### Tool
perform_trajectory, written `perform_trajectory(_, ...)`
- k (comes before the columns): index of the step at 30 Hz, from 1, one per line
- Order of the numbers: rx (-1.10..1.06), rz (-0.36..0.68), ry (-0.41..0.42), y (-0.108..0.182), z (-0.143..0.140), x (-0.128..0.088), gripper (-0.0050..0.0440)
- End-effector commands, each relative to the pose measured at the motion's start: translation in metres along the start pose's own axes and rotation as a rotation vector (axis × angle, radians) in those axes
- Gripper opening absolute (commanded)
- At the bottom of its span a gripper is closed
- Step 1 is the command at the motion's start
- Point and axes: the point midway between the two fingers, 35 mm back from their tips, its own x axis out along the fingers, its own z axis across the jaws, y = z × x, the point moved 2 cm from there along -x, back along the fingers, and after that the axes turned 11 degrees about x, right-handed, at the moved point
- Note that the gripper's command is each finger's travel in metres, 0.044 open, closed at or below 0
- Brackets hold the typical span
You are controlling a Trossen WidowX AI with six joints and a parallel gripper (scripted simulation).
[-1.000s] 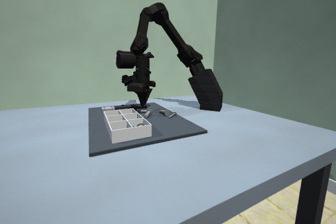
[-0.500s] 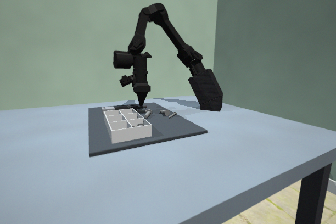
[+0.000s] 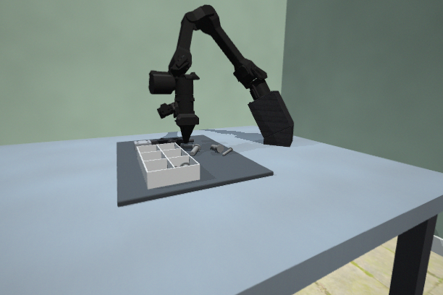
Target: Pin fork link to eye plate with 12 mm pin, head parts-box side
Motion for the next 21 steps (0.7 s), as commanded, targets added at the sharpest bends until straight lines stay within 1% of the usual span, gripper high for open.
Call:
perform_trajectory(1, -0.006, 0.000, -0.003, 0.000, 0.000, 0.001, 0.0095)
perform_trajectory(6, -0.006, 0.000, -0.003, 0.000, 0.000, 0.004, 0.0095)
perform_trajectory(14, -0.006, 0.000, -0.003, 0.000, 0.001, 0.015, 0.0095)
perform_trajectory(21, -0.006, 0.000, -0.003, 0.000, 0.001, 0.016, 0.0095)
